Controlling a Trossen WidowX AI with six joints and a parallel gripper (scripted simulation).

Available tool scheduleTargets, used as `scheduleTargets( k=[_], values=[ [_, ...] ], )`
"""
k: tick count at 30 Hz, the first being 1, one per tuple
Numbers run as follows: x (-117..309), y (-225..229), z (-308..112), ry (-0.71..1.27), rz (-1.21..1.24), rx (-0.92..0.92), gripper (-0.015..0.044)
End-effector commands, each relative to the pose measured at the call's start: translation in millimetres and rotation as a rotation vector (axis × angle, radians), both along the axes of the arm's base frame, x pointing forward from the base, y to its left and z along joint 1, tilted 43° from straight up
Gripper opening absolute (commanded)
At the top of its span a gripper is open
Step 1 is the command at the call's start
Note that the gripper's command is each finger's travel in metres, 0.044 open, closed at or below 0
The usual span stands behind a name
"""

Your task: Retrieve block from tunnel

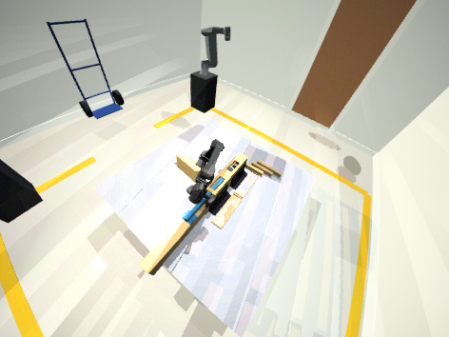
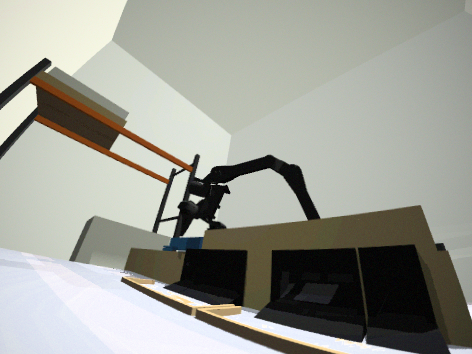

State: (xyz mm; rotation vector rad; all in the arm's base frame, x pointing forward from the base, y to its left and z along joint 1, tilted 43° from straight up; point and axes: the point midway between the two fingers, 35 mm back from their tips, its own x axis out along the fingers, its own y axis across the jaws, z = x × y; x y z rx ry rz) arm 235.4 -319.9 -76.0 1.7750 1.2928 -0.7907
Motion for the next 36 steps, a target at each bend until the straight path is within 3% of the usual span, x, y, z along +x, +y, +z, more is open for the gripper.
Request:
scheduleTargets(
  k=[1,7,22,26,36],
  values=[
    [1,5,-5,0.001,-0.005,0.004,0.0440],
    [2,12,-12,0.000,-0.005,0.004,0.0440],
    [1,8,-10,0.004,0.001,0.002,0.0046],
    [1,8,-9,0.004,0.001,0.002,0.0000],
    [3,29,6,0.003,-0.002,0.004,0.0000]
  ],
)
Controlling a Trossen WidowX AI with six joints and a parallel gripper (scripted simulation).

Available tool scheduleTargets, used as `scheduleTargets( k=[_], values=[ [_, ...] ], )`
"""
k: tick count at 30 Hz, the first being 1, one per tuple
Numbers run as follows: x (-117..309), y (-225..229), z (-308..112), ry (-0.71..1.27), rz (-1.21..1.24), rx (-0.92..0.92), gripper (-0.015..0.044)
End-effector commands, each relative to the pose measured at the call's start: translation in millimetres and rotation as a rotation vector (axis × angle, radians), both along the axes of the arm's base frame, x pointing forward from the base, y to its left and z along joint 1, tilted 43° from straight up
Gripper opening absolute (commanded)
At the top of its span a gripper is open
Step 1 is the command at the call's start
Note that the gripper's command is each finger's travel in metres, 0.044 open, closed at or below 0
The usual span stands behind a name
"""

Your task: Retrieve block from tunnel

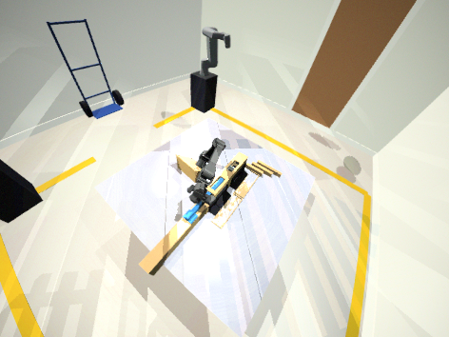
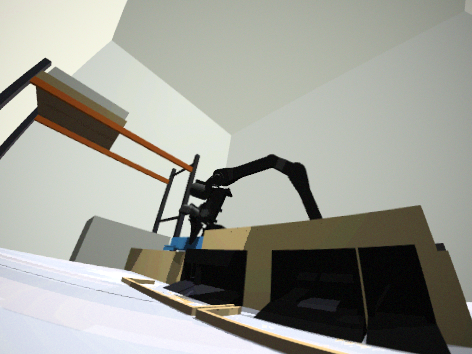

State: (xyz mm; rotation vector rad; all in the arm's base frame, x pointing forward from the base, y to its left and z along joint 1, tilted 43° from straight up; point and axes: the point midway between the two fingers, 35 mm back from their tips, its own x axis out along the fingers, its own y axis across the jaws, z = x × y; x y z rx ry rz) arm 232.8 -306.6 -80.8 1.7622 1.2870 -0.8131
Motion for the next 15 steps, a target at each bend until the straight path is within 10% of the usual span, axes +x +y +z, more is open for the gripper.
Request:
scheduleTargets(
  k=[1,15],
  values=[
    [5,18,13,-0.009,0.002,0.022,0.0000],
    [5,47,31,-0.011,-0.001,0.026,0.0000]
  ],
)
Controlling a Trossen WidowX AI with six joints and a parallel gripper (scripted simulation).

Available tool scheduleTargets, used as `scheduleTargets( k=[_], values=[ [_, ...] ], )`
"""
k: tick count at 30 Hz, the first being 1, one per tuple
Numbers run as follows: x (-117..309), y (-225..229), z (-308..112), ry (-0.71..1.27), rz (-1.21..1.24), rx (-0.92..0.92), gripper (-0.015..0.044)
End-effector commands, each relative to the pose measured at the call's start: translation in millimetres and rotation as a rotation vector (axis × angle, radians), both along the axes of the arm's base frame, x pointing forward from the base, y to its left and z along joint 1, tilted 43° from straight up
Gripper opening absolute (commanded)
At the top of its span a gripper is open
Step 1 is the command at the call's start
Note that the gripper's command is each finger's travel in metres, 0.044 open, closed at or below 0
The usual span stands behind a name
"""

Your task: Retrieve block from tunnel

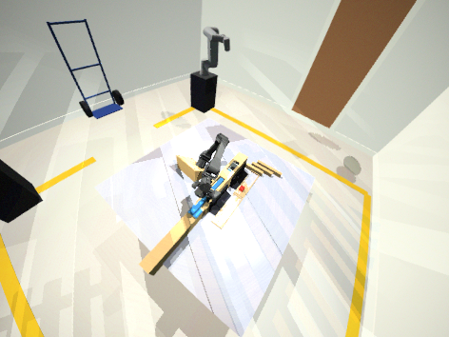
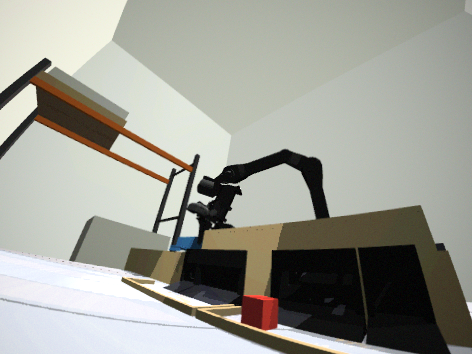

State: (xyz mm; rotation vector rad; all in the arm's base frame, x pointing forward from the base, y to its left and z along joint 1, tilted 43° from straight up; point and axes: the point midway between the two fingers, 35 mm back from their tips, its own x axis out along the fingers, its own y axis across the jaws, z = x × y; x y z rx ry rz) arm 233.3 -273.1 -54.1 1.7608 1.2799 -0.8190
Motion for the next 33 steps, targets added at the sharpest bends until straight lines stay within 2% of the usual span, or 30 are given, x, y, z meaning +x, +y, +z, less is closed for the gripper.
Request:
scheduleTargets(
  k=[1,9,17,20,26,33],
  values=[
    [0,0,0,0.000,0.000,0.000,0.0026],
    [0,-3,3,-0.001,0.000,0.003,0.0236],
    [-4,-24,28,-0.009,0.003,0.028,0.0440],
    [-2,-23,20,-0.005,0.001,0.017,0.0440],
    [-1,-58,-5,-0.011,0.003,0.027,0.0440],
    [-1,-59,-7,-0.011,0.003,0.027,0.0440]
  ],
)
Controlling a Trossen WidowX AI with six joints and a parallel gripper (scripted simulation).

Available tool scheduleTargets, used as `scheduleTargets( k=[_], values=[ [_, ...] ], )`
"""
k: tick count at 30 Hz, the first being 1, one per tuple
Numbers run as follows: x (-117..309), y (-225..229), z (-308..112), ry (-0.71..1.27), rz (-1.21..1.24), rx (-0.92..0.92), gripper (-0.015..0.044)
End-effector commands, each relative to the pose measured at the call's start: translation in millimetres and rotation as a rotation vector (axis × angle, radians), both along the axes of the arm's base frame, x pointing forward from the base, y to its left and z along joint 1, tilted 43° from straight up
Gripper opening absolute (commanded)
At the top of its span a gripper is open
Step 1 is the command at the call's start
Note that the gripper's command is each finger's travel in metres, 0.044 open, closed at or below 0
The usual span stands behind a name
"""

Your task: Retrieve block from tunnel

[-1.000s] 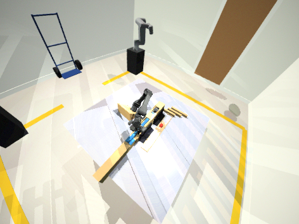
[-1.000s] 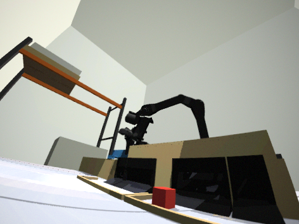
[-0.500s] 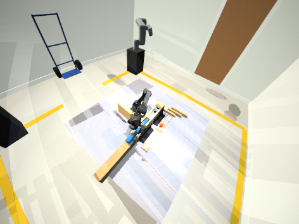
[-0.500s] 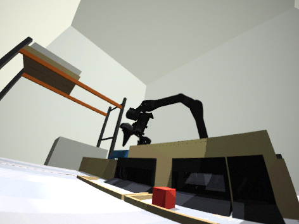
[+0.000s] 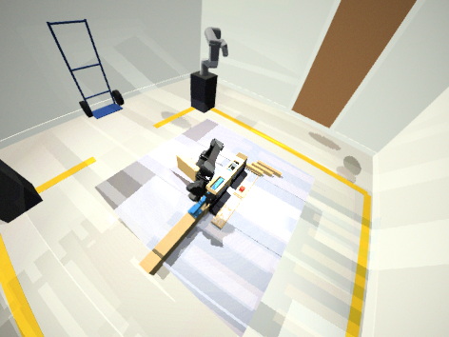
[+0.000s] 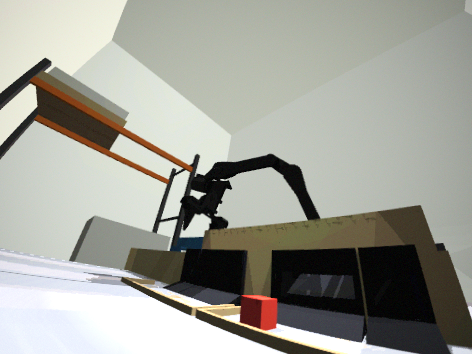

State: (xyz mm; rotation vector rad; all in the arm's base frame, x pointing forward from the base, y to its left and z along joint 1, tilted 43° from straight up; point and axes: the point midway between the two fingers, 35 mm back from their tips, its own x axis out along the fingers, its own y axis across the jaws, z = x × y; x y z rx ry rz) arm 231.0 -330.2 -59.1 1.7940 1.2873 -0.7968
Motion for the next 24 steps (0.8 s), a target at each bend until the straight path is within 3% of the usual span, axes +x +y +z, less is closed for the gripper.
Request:
scheduleTargets(
  k=[1,23,24],
  values=[
    [2,-1,-3,-0.001,0.010,-0.006,0.0440],
    [6,22,-29,-0.002,0.010,-0.005,0.0440],
    [5,18,-27,0.001,0.017,-0.007,0.0414]
  ],
)
